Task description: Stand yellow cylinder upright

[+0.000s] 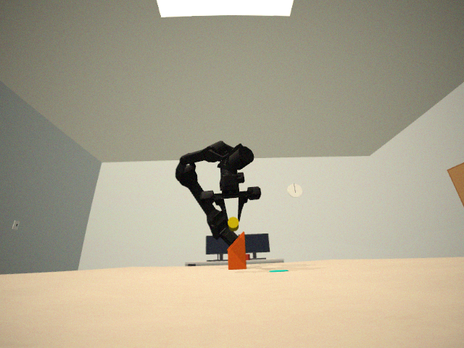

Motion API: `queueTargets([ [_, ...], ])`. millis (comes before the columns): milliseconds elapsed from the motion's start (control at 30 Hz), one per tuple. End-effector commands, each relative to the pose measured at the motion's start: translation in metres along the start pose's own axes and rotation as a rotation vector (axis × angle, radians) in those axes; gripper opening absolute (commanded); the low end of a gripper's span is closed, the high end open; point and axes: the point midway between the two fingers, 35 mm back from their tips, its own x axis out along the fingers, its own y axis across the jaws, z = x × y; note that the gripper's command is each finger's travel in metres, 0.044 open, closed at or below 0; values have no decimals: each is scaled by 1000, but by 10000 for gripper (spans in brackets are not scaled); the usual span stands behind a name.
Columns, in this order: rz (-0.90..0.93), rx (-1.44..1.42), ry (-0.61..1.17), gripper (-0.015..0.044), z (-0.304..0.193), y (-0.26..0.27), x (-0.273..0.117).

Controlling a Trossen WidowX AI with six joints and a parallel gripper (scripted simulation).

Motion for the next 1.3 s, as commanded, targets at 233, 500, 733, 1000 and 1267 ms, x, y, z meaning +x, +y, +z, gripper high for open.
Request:
queueTargets([
  [233,2,-309,5,105,-8,38,0],
  [500,-2,-521,9,105,-16,62,0],
  [733,-7,-705,14,105,-24,83,0],
  [1000,-15,-914,21,105,-36,105,2],
  [1267,-25,-1122,31,105,-49,126,4],
])
